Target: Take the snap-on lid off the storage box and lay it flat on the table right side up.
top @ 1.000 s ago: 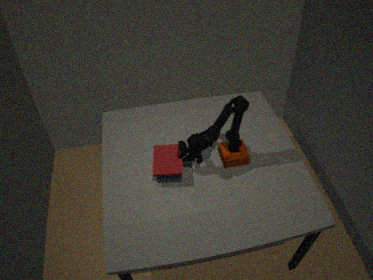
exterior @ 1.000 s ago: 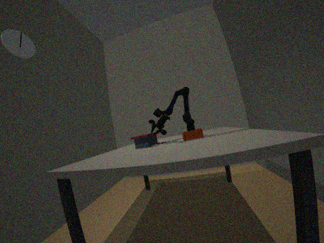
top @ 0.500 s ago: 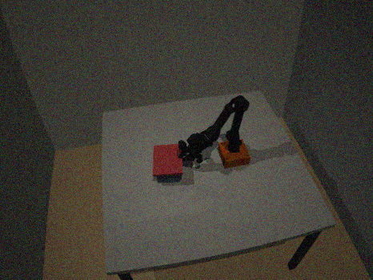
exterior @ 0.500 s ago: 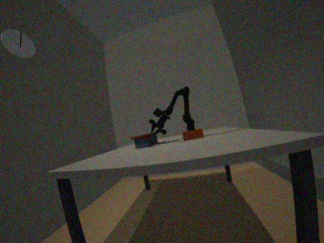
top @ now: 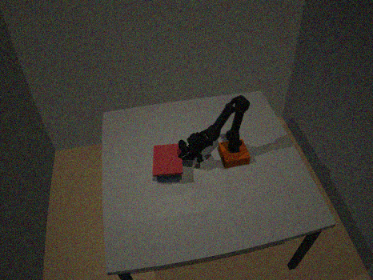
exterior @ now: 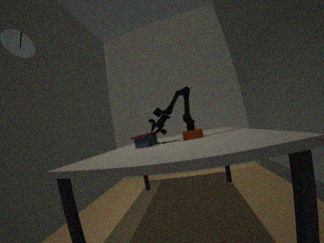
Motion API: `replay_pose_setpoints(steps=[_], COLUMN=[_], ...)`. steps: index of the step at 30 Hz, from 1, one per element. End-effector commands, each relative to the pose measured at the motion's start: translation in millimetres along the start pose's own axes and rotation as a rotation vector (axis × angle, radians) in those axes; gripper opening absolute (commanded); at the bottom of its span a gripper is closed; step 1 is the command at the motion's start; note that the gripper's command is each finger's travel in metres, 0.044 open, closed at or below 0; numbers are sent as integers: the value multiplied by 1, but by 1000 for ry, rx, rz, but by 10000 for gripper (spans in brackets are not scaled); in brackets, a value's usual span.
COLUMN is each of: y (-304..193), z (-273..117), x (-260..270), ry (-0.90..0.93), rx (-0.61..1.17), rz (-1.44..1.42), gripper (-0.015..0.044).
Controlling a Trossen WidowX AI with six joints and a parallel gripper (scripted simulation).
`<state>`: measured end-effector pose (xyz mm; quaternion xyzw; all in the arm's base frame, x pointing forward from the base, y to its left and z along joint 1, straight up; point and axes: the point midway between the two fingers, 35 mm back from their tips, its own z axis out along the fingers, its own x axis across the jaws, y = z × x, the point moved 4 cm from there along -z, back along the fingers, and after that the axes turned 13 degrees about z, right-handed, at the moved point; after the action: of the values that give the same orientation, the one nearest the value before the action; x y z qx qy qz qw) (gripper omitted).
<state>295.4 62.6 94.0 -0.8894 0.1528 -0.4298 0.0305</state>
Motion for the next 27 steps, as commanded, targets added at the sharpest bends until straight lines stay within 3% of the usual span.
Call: replay_pose_setpoints(steps=[1,27], y=[0,-1], z=[-2,-3], x=[2,4], ry=[5,4], rx=[2,2], rz=[2,1], gripper=[0,0])
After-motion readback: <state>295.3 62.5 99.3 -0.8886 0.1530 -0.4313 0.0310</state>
